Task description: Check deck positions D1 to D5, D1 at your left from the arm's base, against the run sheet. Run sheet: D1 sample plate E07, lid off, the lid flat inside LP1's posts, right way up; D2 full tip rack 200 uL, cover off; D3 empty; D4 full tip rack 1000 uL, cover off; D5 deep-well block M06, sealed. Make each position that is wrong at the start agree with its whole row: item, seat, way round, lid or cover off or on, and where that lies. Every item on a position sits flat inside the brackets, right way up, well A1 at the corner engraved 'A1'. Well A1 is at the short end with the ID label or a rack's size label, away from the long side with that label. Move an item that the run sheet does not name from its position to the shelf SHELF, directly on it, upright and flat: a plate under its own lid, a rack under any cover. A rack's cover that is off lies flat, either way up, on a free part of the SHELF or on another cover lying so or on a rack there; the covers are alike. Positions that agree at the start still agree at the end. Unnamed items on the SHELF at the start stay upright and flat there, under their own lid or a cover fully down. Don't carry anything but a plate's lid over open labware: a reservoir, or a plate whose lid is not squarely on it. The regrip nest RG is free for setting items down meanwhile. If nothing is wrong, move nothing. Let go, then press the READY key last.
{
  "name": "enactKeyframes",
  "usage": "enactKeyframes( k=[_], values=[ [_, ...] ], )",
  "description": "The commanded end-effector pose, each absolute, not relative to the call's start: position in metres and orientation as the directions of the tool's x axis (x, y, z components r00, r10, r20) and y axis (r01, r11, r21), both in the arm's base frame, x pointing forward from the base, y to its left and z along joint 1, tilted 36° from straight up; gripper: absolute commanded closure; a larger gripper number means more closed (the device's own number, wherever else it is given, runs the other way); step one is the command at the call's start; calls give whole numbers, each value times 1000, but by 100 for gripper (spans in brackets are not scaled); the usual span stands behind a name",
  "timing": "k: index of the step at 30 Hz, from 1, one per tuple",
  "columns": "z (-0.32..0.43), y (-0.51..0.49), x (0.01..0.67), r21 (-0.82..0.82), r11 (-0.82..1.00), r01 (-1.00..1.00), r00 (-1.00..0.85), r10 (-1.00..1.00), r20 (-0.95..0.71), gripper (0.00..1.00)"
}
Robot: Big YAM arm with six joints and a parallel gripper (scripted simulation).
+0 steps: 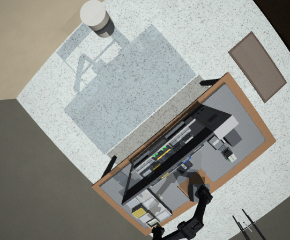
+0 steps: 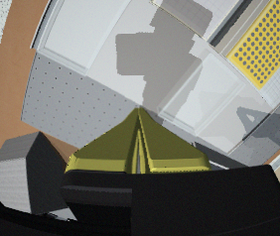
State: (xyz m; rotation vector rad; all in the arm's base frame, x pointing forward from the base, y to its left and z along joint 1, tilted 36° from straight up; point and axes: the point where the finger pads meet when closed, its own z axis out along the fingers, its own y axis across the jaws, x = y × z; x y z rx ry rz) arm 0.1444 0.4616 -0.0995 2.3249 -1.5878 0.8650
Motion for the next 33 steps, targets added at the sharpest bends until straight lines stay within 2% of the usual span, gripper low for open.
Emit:
enactKeyframes(
  k=[1,19,33],
  values=[
    [-73,476,160,-143,-456,-878,316,-779,542,100],
    [-26,484,235,6,-678,-735,568,-612,550,100],
    [-37,491,218,150,-822,-549,745,-401,533,100]
  ],
)
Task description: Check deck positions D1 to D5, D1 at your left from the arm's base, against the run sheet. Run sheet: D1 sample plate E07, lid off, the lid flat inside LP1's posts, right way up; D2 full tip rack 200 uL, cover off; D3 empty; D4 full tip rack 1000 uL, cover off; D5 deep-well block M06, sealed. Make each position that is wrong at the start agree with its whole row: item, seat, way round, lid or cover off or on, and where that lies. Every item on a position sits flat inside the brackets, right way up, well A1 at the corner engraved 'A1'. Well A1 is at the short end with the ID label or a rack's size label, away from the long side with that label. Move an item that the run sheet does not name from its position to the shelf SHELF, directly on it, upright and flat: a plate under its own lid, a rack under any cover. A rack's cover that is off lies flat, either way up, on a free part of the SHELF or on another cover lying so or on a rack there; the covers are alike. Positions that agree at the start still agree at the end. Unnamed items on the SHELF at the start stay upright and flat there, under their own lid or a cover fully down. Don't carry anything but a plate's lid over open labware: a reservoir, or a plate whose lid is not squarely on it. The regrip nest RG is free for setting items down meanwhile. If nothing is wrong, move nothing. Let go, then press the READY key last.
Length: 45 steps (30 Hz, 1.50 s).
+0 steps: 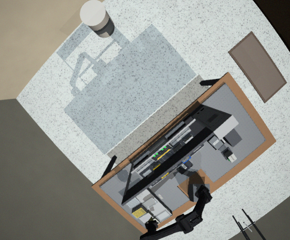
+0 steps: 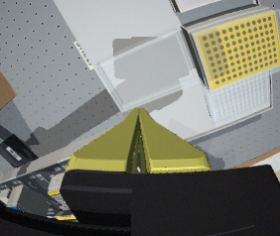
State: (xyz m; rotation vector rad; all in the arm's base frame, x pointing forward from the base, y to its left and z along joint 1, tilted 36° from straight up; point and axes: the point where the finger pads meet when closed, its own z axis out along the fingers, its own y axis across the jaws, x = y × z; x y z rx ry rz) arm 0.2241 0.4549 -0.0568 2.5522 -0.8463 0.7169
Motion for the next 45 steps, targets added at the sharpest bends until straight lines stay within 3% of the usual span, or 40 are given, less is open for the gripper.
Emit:
enactKeyframes(
  k=[1,35,45],
  values=[
    [-37,491,218,152,-824,-547,747,-398,533,100],
    [-37,491,218,148,-822,-550,744,-402,533,100],
    [-5,480,273,223,-863,-454,810,-296,506,100]
  ],
)
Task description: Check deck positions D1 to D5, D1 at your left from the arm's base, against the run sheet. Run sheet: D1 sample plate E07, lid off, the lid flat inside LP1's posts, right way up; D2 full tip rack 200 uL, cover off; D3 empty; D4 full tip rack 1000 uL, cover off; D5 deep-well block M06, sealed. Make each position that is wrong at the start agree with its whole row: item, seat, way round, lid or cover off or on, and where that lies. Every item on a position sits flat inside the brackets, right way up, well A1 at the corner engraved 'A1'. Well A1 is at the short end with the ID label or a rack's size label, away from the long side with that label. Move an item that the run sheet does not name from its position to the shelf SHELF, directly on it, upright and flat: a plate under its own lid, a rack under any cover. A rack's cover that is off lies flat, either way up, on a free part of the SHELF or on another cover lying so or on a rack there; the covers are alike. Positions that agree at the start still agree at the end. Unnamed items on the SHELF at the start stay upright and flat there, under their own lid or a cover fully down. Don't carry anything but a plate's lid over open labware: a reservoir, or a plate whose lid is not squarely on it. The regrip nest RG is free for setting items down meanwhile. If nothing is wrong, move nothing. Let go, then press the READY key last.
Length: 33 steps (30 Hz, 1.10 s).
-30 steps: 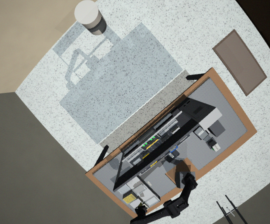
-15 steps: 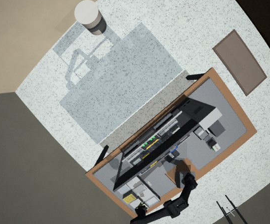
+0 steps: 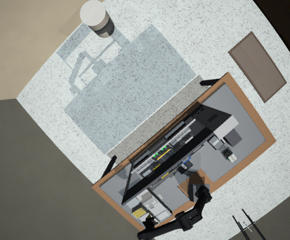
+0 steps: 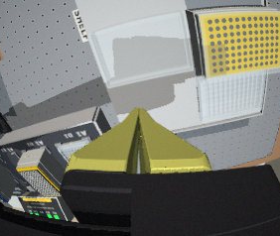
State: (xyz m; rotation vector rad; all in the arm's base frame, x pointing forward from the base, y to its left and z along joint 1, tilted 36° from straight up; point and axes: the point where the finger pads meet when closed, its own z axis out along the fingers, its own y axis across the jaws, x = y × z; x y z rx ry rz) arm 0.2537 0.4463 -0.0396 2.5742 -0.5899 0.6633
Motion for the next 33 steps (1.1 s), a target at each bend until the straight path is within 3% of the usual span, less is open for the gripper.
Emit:
enactKeyframes(
  k=[1,11,24,33],
  values=[
    [-24,474,274,272,-859,-434,827,-261,497,100],
    [21,475,319,331,-905,-268,887,-98,451,100],
    [14,487,301,423,-906,-33,921,137,364,100],
    [14,487,301,423,-905,-29,921,140,363,100]
  ],
)
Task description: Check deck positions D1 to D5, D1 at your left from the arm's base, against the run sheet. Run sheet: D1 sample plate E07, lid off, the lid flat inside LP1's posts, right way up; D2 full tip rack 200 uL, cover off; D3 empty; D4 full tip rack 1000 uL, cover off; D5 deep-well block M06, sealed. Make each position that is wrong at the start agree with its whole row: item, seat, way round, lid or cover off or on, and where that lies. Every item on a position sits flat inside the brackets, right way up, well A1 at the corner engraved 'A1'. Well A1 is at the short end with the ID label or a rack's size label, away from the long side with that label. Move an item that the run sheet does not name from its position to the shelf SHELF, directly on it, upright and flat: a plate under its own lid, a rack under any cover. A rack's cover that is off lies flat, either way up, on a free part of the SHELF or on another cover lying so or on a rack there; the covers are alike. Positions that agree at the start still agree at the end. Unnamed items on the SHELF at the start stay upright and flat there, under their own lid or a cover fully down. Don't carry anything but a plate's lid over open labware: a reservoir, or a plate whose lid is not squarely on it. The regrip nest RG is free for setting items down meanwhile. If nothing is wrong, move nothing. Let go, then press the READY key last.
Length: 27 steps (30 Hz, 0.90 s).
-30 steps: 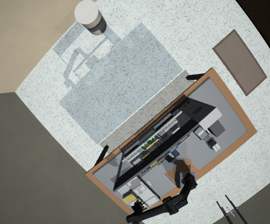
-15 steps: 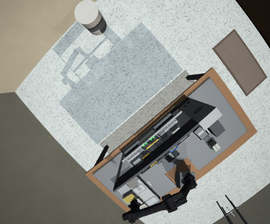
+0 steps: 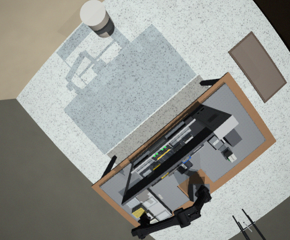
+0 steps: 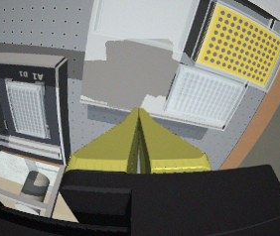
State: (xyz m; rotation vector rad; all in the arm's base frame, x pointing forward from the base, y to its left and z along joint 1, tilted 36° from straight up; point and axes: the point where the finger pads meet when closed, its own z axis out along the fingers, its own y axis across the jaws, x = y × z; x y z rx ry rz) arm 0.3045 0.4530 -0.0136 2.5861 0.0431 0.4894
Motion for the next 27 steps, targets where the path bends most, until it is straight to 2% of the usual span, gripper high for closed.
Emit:
enactKeyframes(
  k=[1,26,27],
  values=[
    [14,487,301,423,-905,-29,921,140,363,100],
    [14,488,301,421,-906,-34,921,136,366,100],
    [7,465,297,431,-900,-71,924,104,369,100]
  ],
)
